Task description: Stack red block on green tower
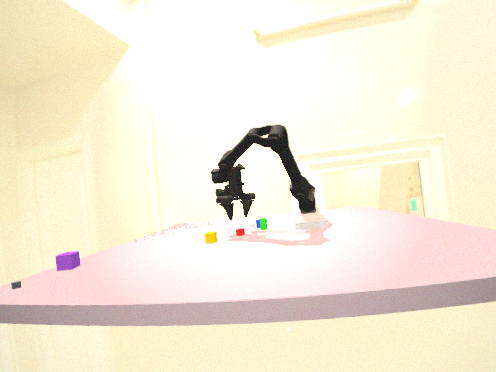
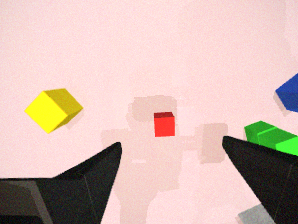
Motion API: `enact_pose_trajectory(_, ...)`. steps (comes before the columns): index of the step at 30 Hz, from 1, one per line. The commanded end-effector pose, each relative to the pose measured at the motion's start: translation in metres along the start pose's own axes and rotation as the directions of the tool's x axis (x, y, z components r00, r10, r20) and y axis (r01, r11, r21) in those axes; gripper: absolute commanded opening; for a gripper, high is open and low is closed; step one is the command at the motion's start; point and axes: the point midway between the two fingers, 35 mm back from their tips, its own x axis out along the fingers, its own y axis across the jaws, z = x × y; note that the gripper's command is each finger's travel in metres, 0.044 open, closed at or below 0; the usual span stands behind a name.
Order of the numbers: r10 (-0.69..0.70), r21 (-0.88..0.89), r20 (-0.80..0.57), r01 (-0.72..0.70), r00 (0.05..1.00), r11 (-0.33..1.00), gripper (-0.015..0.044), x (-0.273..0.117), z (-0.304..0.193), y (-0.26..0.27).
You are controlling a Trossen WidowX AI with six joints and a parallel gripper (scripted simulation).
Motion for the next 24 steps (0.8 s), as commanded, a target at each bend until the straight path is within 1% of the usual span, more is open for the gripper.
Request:
enact_pose_trajectory(1, 0.003, 0.002, -0.01, -0.003, 1.0, 1.0, 0.044, 0.019, -0.002, 0.002)
enact_pose_trajectory(3, 0.004, 0.002, -0.011, -0.004, 1.0, 1.0, 0.044, 0.028, -0.003, 0.003)
enact_pose_trajectory(10, 0.004, 0.002, -0.011, -0.004, 1.0, 1.0, 0.044, 0.032, -0.003, 0.002)
enact_pose_trajectory(24, 0.004, 0.002, -0.011, -0.004, 1.0, 1.0, 0.044, 0.054, -0.003, 0.002)
